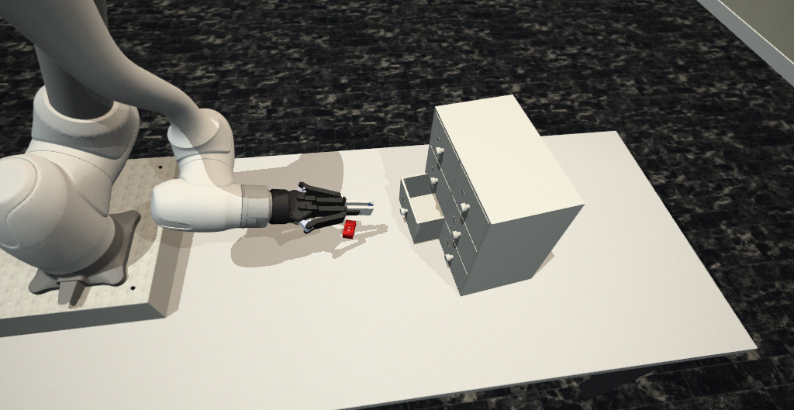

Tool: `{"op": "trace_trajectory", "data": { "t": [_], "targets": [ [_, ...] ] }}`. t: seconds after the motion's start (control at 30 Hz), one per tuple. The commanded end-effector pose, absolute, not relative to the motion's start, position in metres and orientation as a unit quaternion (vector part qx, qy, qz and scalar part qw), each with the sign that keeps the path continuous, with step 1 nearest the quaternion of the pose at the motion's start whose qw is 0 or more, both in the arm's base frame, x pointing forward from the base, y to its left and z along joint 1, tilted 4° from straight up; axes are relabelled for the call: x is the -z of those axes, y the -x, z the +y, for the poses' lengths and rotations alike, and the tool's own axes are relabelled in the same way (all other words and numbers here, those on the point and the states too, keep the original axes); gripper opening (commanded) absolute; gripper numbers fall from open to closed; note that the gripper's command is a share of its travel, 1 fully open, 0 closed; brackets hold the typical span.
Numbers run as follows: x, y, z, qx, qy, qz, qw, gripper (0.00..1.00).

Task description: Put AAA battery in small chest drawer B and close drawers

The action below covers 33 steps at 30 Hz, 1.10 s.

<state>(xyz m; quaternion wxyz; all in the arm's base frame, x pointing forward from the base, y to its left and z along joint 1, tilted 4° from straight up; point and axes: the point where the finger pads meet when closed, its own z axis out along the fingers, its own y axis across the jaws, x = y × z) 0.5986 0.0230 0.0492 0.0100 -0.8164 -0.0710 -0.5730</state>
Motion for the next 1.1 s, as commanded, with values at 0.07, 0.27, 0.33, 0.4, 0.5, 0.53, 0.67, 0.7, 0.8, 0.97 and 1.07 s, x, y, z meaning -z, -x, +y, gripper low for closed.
{"op": "trace_trajectory", "data": {
  "t": [0.07, 0.27, 0.33, 0.4, 0.5, 0.53, 0.67, 0.7, 0.8, 0.97, 1.07],
  "targets": [
    [-0.049, -0.617, 0.025, 0.573, 0.816, -0.071, 0.010, 0.03],
    [-0.049, -0.641, 0.028, 0.573, 0.816, -0.071, 0.010, 0.03],
    [-0.049, -0.645, 0.029, 0.573, 0.816, -0.071, 0.010, 0.03],
    [-0.049, -0.649, 0.029, 0.573, 0.816, -0.071, 0.010, 0.03],
    [-0.049, -0.661, 0.031, 0.573, 0.816, -0.071, 0.010, 0.03],
    [-0.049, -0.665, 0.032, 0.573, 0.816, -0.071, 0.010, 0.03],
    [-0.049, -0.681, 0.034, 0.573, 0.816, -0.071, 0.010, 0.03],
    [-0.049, -0.685, 0.034, 0.573, 0.816, -0.071, 0.010, 0.03],
    [-0.049, -0.696, 0.036, 0.573, 0.816, -0.071, 0.010, 0.03],
    [-0.049, -0.706, 0.037, 0.573, 0.816, -0.071, 0.010, 0.03],
    [-0.049, -0.715, 0.038, 0.573, 0.816, -0.071, 0.010, 0.03]
  ]
}}
